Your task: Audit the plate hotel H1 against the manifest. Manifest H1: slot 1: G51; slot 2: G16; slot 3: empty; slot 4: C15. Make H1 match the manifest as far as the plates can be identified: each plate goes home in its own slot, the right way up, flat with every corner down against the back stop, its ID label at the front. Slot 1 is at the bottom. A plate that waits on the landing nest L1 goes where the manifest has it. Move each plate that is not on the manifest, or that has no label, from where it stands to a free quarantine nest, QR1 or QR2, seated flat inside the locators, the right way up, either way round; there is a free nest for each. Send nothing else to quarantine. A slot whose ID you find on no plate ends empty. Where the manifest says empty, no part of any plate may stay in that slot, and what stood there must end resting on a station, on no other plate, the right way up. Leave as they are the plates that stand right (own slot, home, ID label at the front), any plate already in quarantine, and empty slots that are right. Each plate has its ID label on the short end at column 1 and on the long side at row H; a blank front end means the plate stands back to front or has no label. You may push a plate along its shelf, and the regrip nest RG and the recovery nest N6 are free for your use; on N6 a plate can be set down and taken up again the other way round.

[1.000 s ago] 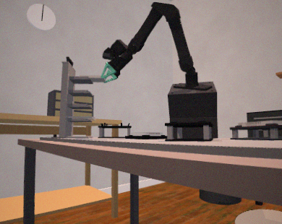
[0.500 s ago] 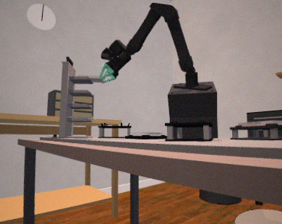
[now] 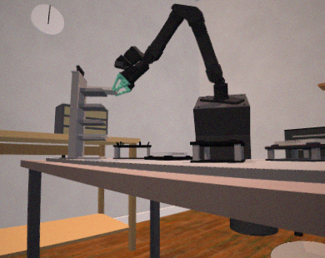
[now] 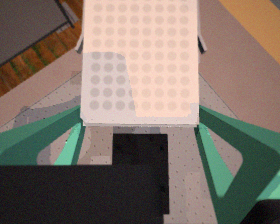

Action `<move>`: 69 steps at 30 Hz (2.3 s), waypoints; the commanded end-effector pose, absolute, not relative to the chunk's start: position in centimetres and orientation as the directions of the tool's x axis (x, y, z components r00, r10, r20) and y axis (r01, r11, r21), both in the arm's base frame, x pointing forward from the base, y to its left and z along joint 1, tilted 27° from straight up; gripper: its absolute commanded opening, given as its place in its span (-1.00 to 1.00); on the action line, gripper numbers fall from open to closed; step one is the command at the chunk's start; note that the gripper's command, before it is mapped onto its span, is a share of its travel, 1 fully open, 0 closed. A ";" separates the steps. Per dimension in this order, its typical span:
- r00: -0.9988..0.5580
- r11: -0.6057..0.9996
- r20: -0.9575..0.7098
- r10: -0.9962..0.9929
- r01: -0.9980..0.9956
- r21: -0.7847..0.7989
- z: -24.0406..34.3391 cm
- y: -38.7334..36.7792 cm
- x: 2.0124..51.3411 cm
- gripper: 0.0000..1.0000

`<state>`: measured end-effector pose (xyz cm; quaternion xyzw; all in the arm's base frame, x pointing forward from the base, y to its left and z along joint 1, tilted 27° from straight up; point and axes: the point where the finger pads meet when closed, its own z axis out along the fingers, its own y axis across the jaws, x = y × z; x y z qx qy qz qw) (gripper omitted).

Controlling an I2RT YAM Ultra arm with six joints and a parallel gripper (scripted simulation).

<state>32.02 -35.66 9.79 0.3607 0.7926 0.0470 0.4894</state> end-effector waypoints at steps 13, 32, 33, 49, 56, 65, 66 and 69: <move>-0.252 0.738 -0.752 0.609 0.529 0.420 10.4 -36.1 32.0 0.72; -0.252 0.738 -0.752 0.609 0.529 0.420 10.4 -36.1 32.0 0.72; -0.252 0.738 -0.752 0.609 0.529 0.420 10.4 -36.1 32.0 0.72; -0.252 0.738 -0.752 0.609 0.529 0.420 10.3 -36.1 32.0 1.00; -0.252 0.738 -0.752 0.609 0.529 0.420 10.3 -36.1 32.0 1.00; -0.252 0.738 -0.752 0.609 0.529 0.420 10.3 -36.1 32.0 1.00; -0.252 0.738 -0.752 0.609 0.529 0.420 10.3 -36.1 32.0 1.00; -0.252 0.738 -0.752 0.609 0.529 0.420 10.3 -36.1 32.0 1.00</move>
